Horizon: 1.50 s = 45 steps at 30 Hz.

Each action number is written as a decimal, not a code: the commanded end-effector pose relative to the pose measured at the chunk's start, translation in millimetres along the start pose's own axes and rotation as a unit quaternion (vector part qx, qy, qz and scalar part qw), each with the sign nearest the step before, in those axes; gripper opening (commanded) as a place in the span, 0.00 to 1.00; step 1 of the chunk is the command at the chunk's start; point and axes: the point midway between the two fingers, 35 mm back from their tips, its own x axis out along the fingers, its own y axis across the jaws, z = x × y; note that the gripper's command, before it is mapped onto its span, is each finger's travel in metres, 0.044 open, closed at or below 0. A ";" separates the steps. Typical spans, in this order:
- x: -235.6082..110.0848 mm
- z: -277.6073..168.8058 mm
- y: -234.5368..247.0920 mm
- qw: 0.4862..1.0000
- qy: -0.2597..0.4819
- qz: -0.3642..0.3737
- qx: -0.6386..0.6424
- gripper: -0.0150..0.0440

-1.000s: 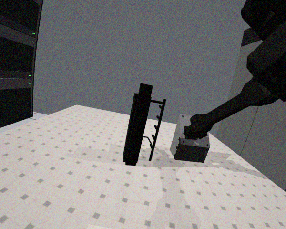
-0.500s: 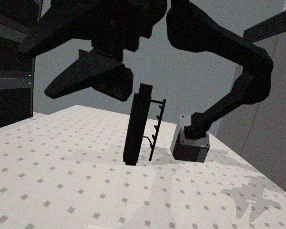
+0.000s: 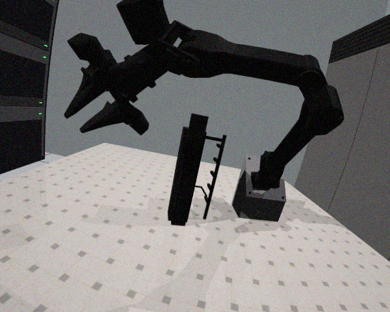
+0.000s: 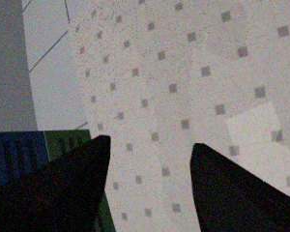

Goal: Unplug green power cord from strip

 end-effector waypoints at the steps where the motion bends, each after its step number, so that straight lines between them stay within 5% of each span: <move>1: -7.6 48.2 -56.9 0.996 -0.047 -0.053 0.047 0.53; 16: -55.7 109.0 -226.5 0.955 -0.098 -0.219 0.172 0.53; 27: -122.8 62.4 -365.9 0.857 -0.028 -0.360 0.368 0.53; 45: -122.0 50.1 -363.2 0.850 -0.019 -0.365 0.379 0.53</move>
